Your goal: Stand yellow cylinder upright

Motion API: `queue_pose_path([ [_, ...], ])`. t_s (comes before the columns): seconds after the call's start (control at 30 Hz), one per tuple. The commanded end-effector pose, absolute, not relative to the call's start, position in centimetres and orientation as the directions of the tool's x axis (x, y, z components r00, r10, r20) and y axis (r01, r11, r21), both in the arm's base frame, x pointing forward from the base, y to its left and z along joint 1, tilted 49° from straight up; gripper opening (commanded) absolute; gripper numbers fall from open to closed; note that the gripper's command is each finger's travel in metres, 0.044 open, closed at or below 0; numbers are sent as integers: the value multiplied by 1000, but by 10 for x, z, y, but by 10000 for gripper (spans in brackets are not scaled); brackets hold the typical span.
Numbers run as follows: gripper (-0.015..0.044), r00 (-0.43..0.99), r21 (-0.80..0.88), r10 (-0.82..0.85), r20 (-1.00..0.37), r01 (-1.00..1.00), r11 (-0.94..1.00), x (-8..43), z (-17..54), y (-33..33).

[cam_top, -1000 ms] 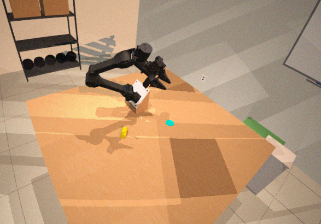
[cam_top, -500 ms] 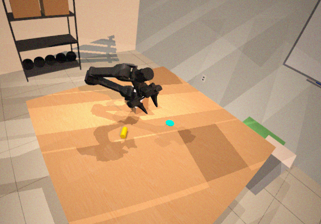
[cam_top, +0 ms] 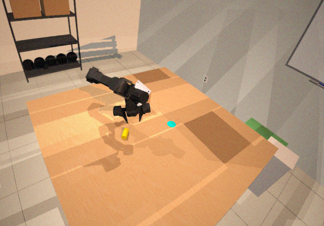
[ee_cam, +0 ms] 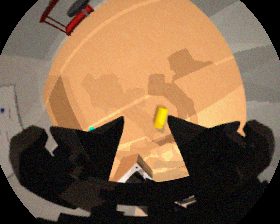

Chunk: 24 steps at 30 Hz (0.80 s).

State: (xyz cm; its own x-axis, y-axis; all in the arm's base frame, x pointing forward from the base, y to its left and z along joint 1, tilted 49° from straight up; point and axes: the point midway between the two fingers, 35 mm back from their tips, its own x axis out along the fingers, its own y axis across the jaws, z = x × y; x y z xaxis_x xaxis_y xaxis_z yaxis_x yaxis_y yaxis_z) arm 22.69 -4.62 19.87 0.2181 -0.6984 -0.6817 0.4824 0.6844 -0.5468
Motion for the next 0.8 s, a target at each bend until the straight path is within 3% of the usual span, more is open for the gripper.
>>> queue_pose_path([
  [0.0, 309, 126, -551, -735, -666, 581, 599, 210, 199, -67],
  [0.17, 309, 26, -551, -759, -651, 671, 495, 191, 201, -85],
  [0.77, 309, 28, -549, -760, -650, 674, 495, 195, 133, -165],
])
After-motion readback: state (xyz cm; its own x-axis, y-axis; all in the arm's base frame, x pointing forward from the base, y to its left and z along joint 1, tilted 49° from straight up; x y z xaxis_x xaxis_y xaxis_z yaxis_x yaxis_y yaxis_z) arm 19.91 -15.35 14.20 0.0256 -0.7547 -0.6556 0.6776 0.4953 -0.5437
